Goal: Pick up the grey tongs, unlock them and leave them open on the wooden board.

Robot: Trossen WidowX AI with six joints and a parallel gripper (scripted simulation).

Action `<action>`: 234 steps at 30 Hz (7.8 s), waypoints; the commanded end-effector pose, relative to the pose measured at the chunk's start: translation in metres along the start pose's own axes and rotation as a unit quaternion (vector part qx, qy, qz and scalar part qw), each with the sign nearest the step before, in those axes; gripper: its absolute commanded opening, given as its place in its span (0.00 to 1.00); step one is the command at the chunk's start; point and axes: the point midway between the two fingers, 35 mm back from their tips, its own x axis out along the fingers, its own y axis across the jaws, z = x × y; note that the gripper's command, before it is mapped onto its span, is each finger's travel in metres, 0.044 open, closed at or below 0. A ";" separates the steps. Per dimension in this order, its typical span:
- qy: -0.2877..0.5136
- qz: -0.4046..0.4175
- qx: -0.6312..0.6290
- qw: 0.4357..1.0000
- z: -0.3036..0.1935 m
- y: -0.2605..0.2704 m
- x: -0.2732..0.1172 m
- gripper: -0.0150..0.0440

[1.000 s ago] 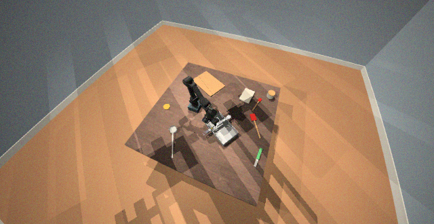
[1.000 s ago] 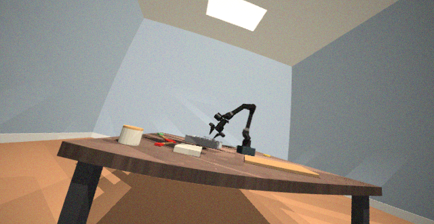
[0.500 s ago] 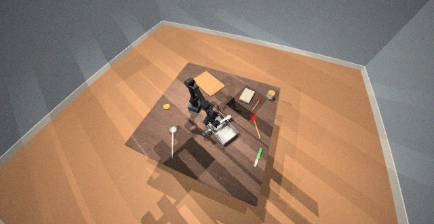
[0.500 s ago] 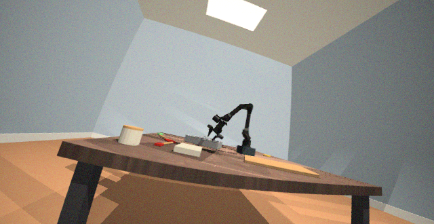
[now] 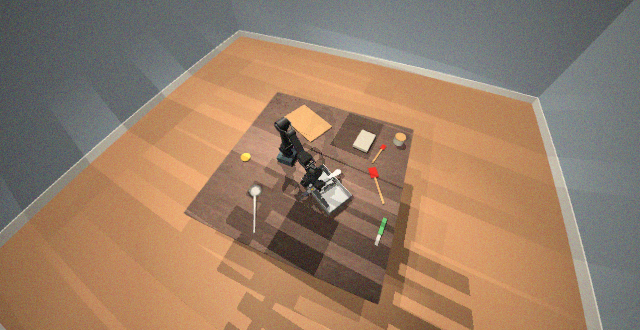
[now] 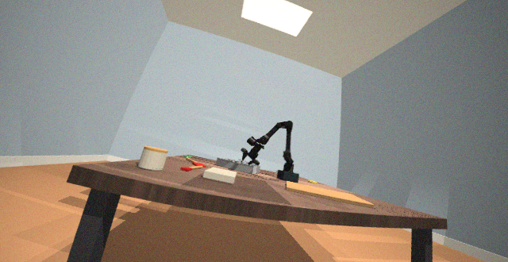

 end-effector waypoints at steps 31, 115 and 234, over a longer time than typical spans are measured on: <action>0.000 -0.001 0.000 1.000 0.000 0.000 0.009 0.06; 0.100 -0.236 -0.375 0.891 -0.049 0.034 -0.057 0.00; 0.138 0.224 -0.540 -0.799 -0.341 -0.155 -0.182 0.00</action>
